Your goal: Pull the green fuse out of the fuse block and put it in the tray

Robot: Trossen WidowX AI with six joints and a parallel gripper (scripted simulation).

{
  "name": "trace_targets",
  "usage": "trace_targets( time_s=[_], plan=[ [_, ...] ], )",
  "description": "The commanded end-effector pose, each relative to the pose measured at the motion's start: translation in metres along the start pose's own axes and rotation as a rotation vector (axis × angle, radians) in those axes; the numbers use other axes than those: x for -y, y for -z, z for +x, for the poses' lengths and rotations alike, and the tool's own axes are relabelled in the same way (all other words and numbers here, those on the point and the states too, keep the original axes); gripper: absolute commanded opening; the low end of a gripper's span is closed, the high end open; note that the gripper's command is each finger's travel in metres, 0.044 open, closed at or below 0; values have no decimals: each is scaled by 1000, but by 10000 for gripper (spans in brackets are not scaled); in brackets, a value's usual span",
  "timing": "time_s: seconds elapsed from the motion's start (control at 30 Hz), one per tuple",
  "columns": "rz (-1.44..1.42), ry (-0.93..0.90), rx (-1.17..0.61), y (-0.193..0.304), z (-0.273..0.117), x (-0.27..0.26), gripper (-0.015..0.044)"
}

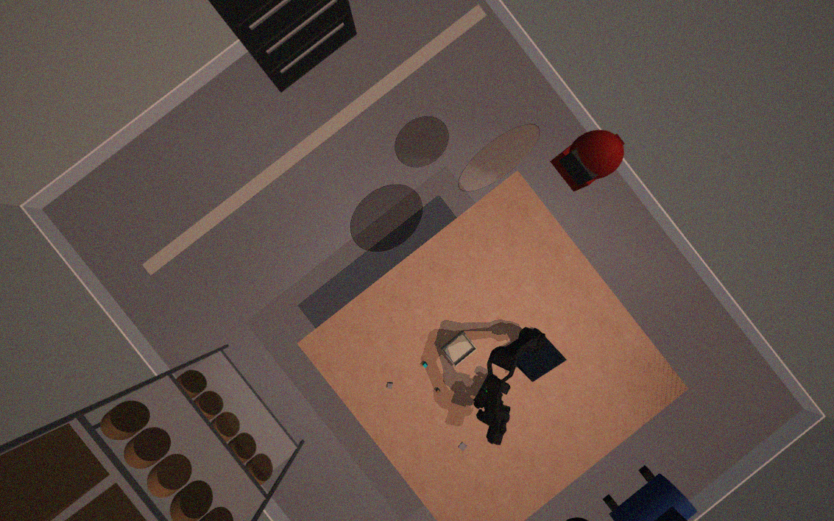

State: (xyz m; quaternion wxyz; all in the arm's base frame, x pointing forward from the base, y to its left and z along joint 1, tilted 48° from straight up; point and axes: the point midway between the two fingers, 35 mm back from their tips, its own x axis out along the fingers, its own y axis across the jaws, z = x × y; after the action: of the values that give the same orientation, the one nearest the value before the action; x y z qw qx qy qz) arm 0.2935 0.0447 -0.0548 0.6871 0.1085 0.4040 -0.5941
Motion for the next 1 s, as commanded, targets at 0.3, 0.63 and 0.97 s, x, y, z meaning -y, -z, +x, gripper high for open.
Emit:
trace_targets(
  time_s=[0.3, 0.63, 0.97],
  plan=[
    [-6, 0, 5, 0, 9, 0, 67],
    [1, 0, 0, 0, 8, 0, 7],
    [0, 0, 0, 0, 6, 0, 0]
  ],
)
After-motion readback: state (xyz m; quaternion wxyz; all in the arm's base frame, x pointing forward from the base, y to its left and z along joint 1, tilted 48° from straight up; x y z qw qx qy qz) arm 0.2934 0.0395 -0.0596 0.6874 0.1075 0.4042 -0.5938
